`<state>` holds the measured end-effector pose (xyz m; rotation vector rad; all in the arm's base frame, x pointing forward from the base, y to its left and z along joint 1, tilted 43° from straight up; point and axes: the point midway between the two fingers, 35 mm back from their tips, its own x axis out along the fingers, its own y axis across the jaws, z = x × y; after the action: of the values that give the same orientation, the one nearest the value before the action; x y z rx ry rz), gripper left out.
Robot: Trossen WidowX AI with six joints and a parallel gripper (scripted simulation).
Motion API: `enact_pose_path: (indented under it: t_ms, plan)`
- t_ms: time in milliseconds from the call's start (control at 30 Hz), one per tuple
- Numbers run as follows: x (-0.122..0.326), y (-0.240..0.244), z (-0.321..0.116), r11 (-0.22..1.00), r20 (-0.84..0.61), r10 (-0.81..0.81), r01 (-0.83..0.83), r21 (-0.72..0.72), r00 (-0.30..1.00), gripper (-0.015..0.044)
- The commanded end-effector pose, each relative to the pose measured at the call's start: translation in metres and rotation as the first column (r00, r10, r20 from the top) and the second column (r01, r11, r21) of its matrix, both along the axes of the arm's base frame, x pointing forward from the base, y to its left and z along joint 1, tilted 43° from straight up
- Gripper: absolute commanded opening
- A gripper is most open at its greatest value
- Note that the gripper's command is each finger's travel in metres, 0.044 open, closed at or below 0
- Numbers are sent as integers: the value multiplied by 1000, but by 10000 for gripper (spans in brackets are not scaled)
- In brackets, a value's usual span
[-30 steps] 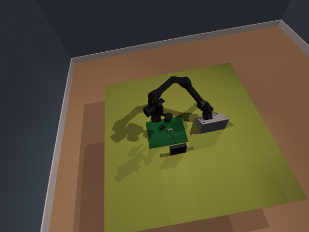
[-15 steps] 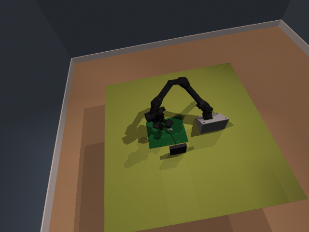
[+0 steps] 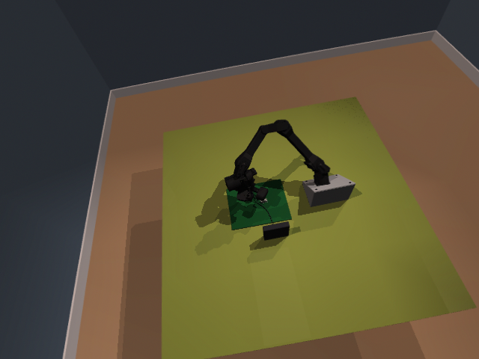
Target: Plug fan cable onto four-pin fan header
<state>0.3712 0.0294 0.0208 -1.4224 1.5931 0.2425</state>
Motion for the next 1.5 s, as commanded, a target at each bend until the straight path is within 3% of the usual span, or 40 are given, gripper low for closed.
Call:
enact_pose_path:
  t_ms: [0, 500, 1067, 1467]
  plan:
    - [0, -5, -5, 1000, -3, 4, -4, -4, 1000, 440]
    - [2, -19, -20, 1000, -3, 4, -4, -6, 1000, 440]
    - [2, -17, -18, 1000, -1, -1, 1, -3, 1000, 0]
    - [-5, 16, 18, 1000, -4, 4, -4, -4, 1000, 0]
